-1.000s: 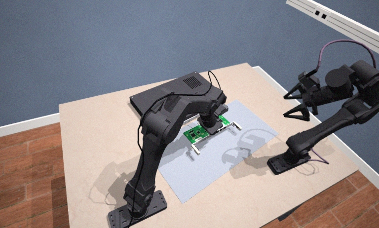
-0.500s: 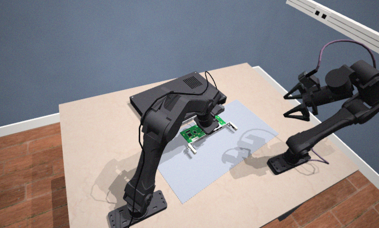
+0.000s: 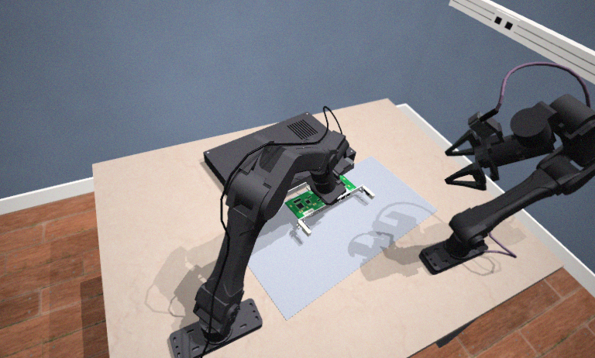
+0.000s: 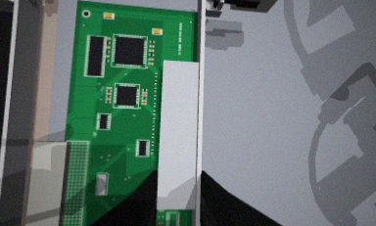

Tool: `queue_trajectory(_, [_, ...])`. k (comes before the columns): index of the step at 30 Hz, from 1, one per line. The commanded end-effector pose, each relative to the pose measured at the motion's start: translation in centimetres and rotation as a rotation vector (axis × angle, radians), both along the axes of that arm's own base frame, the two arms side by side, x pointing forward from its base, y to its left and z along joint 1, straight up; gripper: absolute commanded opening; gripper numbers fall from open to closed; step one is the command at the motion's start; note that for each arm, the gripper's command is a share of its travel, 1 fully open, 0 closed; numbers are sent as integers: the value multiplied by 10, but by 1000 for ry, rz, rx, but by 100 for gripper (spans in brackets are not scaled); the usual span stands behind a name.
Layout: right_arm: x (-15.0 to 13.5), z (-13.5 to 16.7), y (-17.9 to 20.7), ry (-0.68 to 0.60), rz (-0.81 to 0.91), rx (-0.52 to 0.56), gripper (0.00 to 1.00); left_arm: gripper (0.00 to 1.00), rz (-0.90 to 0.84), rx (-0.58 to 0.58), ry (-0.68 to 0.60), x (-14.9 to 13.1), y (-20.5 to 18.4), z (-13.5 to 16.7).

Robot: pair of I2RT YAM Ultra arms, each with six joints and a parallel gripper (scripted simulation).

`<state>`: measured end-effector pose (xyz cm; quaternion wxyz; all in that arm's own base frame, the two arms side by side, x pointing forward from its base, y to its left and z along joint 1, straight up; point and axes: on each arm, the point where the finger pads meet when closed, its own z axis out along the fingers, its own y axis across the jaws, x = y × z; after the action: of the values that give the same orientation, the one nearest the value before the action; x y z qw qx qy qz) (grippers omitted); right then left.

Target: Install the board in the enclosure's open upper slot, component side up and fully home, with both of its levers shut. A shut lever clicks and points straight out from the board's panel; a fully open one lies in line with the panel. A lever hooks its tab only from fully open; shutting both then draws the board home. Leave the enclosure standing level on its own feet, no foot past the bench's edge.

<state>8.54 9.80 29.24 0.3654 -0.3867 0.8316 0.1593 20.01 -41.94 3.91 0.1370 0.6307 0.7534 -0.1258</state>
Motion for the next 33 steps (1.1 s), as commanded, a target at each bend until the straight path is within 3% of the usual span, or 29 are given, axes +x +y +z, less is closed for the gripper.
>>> queue_trajectory(1, [0,2,-1,-3,7,-7,100,19,-5,-61,-26,8,-17,30])
queue_trajectory(6, [0,2,-1,-3,7,-7,100,19,-40,-143,-82,30,-21,33])
queue_trajectory(12, [0,2,-1,-3,7,-7,100,19,-5,-113,-74,34,-9,25])
queue_trajectory(33, [0,2,-1,-3,7,-7,100,19,-28,-134,-91,26,-11,17])
